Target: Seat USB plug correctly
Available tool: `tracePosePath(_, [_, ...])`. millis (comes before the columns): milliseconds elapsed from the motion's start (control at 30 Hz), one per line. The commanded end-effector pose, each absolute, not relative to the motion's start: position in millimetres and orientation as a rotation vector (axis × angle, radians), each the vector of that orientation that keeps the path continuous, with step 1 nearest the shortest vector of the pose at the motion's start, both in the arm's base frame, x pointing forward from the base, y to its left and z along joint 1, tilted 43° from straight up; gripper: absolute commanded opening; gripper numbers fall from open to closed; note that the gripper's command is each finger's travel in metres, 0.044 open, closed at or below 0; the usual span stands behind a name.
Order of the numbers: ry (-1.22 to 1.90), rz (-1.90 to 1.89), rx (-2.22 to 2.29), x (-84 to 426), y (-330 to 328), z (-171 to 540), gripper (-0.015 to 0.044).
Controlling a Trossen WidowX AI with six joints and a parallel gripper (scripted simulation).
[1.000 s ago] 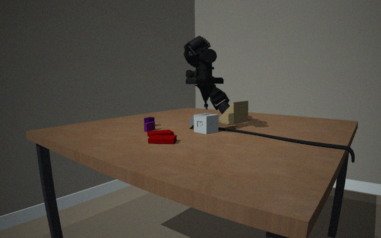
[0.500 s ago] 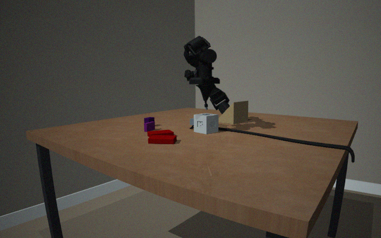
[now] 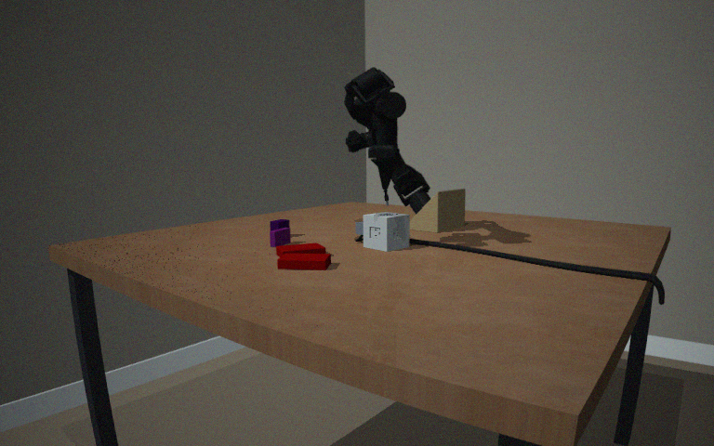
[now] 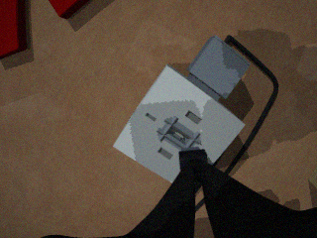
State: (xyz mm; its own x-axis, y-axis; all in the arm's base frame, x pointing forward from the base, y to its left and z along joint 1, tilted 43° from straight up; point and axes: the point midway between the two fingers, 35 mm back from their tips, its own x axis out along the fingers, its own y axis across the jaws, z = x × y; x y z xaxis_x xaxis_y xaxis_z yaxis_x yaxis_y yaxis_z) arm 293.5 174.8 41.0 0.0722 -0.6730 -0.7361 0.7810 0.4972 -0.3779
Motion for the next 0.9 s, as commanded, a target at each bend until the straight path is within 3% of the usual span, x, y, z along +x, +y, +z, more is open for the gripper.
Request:
tracePosePath(0, [1.076,-1.043,0.048,293.4,174.9,40.8,0.0000])
tracePosePath(867, [1.381,-0.632,-0.499,293.4,174.9,40.8,0.0000])
